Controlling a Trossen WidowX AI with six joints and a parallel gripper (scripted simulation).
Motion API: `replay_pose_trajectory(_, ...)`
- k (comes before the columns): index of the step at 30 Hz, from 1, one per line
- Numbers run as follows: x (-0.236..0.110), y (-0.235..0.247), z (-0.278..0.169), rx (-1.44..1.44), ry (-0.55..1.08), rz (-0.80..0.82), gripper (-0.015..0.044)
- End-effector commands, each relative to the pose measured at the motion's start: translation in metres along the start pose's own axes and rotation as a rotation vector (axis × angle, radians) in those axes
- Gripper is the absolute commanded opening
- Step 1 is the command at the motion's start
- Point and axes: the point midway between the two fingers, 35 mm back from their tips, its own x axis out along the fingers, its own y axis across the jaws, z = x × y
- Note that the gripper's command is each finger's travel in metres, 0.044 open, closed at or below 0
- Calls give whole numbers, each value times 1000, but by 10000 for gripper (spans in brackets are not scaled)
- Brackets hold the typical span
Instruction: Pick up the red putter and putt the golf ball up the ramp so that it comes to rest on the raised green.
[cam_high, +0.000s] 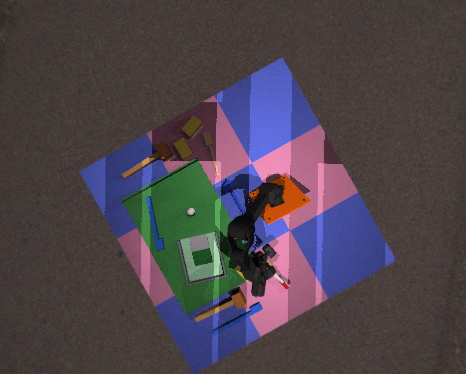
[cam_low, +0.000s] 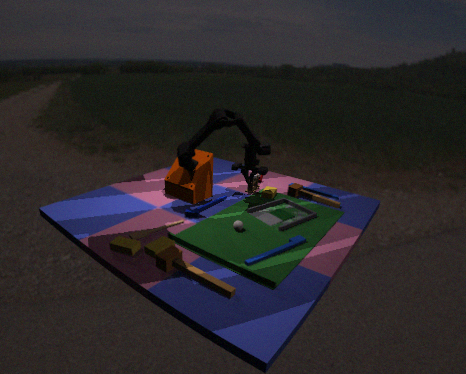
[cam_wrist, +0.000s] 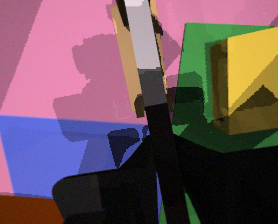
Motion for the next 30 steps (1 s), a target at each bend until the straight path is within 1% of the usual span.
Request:
replay_pose_trajectory(1,-8,-2,1,1,-2,-1,0)
replay_pose_trajectory(4,-27,-3,3,0,-4,-2,0)
replay_pose_trajectory(11,-88,-2,5,-1,-6,0,0)
replay_pose_trajectory(13,-99,0,5,-1,-6,0,0)
replay_pose_trajectory(16,-101,0,5,-1,-5,0,0)
replay_pose_trajectory(17,-91,-1,4,-5,2,-6,0)
replay_pose_trajectory(18,-92,-2,2,8,1,-7,0)
replay_pose_trajectory(30,-111,-16,-62,327,-27,-14,0)
